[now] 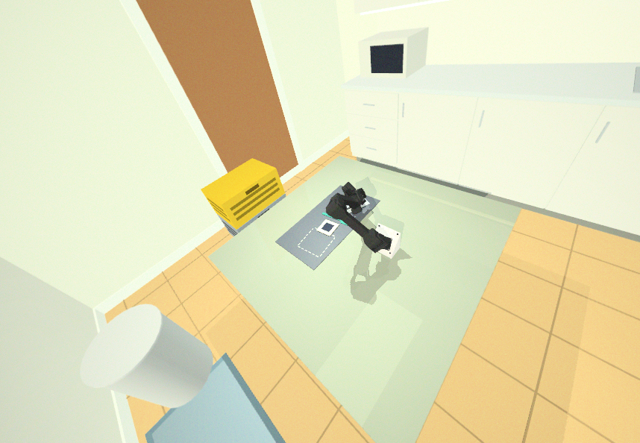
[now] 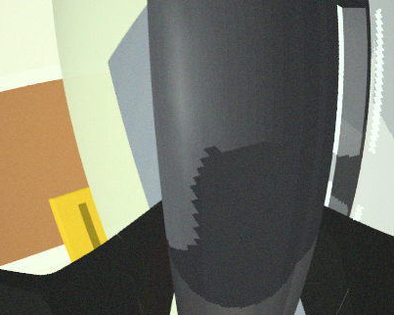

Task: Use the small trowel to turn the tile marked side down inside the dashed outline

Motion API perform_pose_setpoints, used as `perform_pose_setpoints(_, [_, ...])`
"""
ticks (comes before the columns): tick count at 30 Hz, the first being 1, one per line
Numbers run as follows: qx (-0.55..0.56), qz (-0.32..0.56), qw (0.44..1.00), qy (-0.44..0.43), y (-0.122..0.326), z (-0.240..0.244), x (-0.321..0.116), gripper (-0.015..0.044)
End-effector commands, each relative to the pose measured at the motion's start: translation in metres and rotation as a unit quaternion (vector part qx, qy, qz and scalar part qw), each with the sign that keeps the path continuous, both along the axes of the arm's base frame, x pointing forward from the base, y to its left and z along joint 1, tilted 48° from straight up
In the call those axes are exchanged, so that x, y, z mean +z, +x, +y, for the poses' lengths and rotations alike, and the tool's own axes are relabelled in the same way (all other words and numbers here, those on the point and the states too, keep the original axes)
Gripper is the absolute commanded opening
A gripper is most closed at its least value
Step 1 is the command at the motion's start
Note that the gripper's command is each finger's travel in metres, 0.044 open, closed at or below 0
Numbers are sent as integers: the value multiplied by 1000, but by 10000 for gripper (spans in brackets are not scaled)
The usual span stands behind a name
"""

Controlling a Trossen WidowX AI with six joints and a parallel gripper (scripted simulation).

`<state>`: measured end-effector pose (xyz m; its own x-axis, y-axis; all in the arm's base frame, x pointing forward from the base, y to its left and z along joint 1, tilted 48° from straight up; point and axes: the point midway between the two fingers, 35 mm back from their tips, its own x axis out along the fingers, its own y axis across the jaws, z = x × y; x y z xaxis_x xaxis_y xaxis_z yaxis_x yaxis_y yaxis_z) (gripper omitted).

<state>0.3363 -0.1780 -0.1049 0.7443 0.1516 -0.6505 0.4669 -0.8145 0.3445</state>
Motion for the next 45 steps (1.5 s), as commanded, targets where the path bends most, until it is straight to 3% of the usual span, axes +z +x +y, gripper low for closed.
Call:
perform_pose_setpoints(1, [-2,3,1000,3,-1,0,-3,135])
perform_pose_setpoints(19, [-2,3,1000,2,-1,0,-2,0])
perform_pose_setpoints(29, [-1,2,1000,1,-7,-44,40,0])
perform_pose_setpoints(34, [7,-5,1000,-2,-6,-41,42,0])
perform_pose_setpoints(45, [132,-125,982,-56,17,-2,76,0])
